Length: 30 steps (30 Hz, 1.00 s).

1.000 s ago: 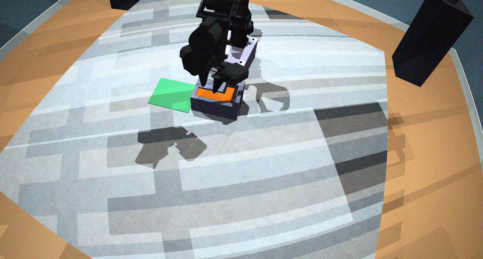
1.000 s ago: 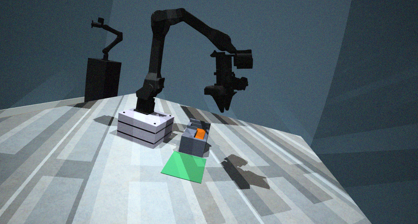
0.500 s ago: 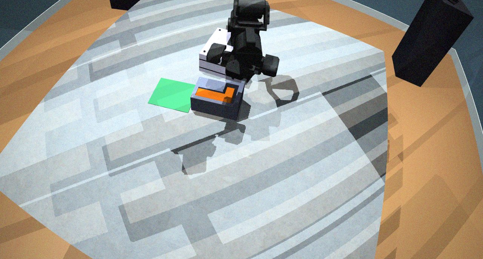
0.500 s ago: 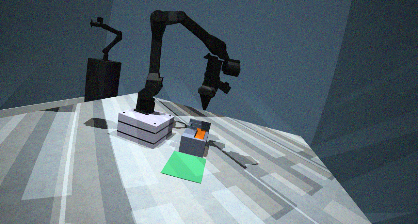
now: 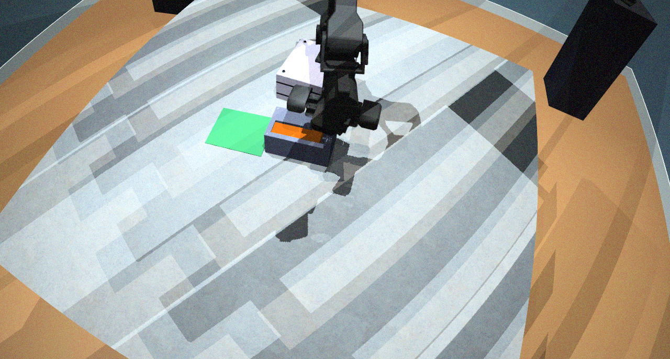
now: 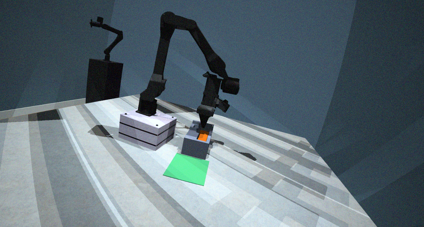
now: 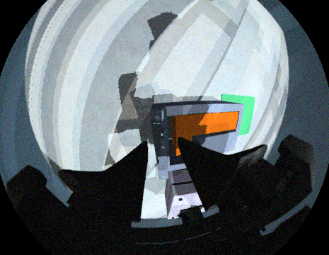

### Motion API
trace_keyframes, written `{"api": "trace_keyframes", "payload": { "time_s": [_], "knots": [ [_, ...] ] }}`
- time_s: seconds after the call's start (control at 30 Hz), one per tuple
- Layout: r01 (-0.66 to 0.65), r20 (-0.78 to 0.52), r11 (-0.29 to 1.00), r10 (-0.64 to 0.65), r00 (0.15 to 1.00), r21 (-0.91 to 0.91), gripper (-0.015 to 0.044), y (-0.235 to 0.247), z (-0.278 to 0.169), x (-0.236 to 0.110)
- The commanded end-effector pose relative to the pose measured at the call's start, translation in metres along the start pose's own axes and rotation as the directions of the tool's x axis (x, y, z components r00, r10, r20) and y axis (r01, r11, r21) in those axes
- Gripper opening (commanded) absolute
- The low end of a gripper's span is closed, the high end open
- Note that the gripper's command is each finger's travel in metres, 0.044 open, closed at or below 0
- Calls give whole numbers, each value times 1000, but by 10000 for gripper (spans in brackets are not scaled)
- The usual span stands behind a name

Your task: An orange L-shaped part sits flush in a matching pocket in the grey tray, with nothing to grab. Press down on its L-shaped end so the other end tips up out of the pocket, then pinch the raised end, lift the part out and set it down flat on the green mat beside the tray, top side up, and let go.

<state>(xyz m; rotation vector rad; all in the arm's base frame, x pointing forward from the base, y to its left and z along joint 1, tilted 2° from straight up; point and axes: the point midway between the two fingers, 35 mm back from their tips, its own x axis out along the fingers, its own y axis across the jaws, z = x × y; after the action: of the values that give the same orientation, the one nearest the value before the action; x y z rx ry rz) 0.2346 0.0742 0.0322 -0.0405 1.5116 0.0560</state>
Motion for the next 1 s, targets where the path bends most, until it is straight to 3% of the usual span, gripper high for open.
{"api": "trace_keyframes", "payload": {
  "time_s": [0.0, 0.97],
  "knots": [
    [3, -1, 1000, -3, 1000, -4, 180, -1, -1, 5],
    [3, -1, 1000, -3, 1000, -5, 180, -1, -1, 40]
  ]
}}
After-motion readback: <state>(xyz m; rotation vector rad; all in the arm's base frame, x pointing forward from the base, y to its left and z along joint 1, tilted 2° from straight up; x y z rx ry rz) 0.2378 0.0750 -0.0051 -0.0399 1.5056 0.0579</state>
